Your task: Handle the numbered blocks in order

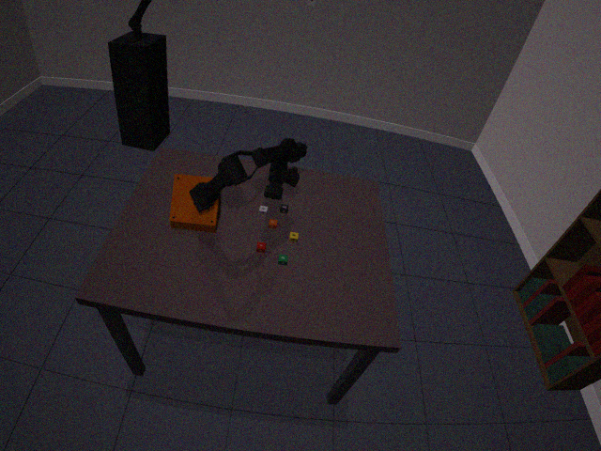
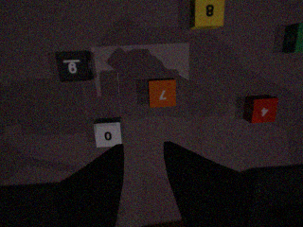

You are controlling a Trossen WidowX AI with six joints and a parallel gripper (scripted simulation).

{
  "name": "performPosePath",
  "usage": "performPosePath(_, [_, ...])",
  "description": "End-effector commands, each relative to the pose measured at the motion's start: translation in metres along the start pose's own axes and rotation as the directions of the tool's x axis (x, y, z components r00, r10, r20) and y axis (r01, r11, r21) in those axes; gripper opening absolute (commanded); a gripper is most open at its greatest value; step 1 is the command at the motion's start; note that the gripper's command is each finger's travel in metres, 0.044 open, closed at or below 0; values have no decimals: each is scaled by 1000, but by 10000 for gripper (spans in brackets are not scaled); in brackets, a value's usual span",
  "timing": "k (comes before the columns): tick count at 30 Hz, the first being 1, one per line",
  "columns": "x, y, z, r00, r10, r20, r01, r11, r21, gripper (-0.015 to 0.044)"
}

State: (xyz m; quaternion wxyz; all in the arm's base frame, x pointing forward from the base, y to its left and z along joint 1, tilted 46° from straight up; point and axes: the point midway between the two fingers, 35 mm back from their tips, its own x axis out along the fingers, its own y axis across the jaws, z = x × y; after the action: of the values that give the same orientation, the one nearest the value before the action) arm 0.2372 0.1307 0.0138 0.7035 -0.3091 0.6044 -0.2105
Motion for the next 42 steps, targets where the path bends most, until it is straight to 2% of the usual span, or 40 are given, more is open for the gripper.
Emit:
performPosePath(1, [-5,-51,38,1000,17,13,-18,1000,25,120])
performPosePath(8, [-5,-160,74,1000,-10,17,11,1000,-21,120])
performPosePath(12, [-4,-196,76,999,-30,13,30,999,-33,120])
performPosePath(15, [-4,-197,77,999,-31,13,31,999,-33,120])
performPosePath(17, [7,-197,78,999,-29,13,30,999,-33,172])
performPosePath(22, [74,-200,78,999,-33,14,34,999,-33,304])
performPosePath(26, [76,-200,77,999,-34,14,34,999,-33,400])
performPosePath(42, [100,-201,78,999,-34,14,34,999,-32,400])
